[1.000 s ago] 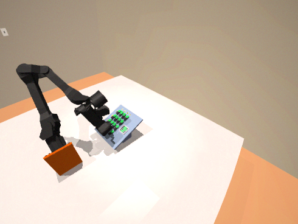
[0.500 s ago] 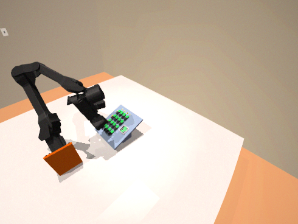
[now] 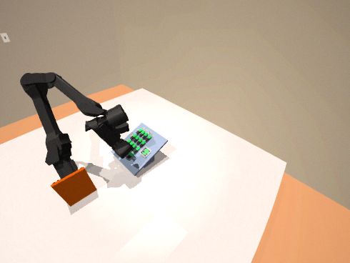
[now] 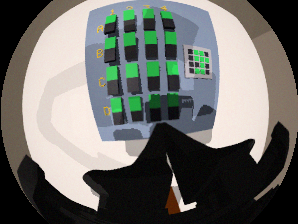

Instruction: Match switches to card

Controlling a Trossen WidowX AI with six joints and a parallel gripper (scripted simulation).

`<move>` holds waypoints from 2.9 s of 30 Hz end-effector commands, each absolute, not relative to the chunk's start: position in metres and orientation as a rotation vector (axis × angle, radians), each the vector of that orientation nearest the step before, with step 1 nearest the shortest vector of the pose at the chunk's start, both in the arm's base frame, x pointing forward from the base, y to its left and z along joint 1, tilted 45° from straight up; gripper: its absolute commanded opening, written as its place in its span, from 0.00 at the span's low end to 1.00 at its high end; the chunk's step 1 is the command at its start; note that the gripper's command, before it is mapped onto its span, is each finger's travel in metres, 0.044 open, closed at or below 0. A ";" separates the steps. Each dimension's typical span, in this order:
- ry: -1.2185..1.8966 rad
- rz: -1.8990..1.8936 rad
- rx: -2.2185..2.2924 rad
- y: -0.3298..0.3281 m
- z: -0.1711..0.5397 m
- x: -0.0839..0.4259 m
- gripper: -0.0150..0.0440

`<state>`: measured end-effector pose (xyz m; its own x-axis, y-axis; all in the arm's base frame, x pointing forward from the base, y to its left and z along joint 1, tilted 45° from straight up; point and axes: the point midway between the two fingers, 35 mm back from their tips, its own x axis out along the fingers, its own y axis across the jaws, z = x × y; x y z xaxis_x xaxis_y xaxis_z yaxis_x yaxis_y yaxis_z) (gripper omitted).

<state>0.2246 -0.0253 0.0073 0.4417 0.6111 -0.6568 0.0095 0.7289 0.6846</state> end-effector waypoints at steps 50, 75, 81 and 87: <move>1.064 0.412 0.700 -0.004 -0.014 0.234 0.25; 1.064 0.412 0.700 -0.003 -0.015 0.234 0.25; 1.064 0.412 0.700 -0.003 -0.016 0.235 0.25; 1.064 0.412 0.700 -0.002 -0.016 0.235 0.25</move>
<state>0.2369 -0.0035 -0.0140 0.4462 0.6175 -0.6477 0.0091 0.7206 0.6933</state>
